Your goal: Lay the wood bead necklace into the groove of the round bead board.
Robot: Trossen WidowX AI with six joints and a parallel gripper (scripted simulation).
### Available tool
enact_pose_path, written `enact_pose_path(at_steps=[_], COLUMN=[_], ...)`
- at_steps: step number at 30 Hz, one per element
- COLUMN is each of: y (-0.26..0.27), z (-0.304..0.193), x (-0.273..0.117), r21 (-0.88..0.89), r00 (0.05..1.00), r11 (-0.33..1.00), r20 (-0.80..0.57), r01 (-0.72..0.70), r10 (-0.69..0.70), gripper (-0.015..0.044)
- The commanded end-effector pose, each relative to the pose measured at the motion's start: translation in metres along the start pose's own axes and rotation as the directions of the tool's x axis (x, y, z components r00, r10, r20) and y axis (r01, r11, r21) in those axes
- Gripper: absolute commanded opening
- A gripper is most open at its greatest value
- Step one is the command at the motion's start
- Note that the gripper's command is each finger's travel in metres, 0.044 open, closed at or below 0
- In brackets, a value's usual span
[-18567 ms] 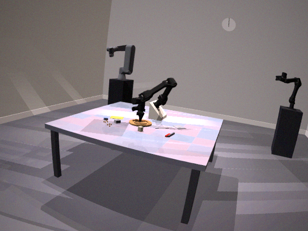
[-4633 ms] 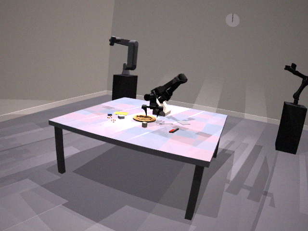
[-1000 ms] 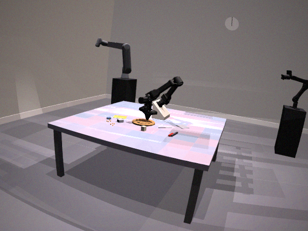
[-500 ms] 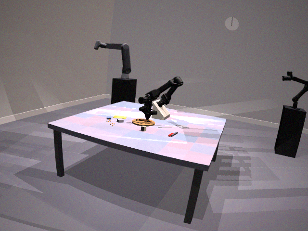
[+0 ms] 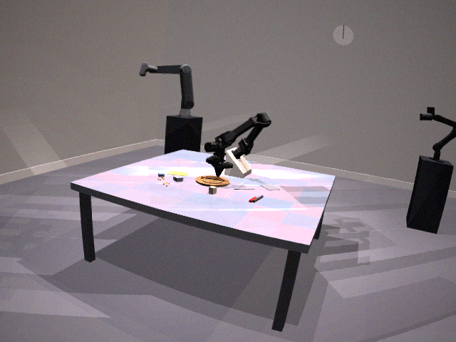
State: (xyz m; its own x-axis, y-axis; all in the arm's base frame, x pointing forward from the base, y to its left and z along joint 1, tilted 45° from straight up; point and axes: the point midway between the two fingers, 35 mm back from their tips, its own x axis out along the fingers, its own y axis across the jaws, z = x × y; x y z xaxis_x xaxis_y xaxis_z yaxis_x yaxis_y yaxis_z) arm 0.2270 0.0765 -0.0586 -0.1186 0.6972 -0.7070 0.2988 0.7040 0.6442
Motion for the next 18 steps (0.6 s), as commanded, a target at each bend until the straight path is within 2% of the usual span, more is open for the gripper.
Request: enact_pose_path(at_steps=[1,12,18], y=[-0.0062,-0.0062,-0.0050], z=[-0.0057,-0.0058,-0.0028], x=[0.0003,0.0071,0.0018], r21=[0.004,0.004,-0.003], r00=[1.000,1.000,1.000], r11=[1.000,1.000,1.000], r20=[-0.003,-0.003,0.006], r01=[0.003,0.003,0.001], r10=[-0.003,-0.003,-0.001], gripper=[0.0000,0.0000,0.0157])
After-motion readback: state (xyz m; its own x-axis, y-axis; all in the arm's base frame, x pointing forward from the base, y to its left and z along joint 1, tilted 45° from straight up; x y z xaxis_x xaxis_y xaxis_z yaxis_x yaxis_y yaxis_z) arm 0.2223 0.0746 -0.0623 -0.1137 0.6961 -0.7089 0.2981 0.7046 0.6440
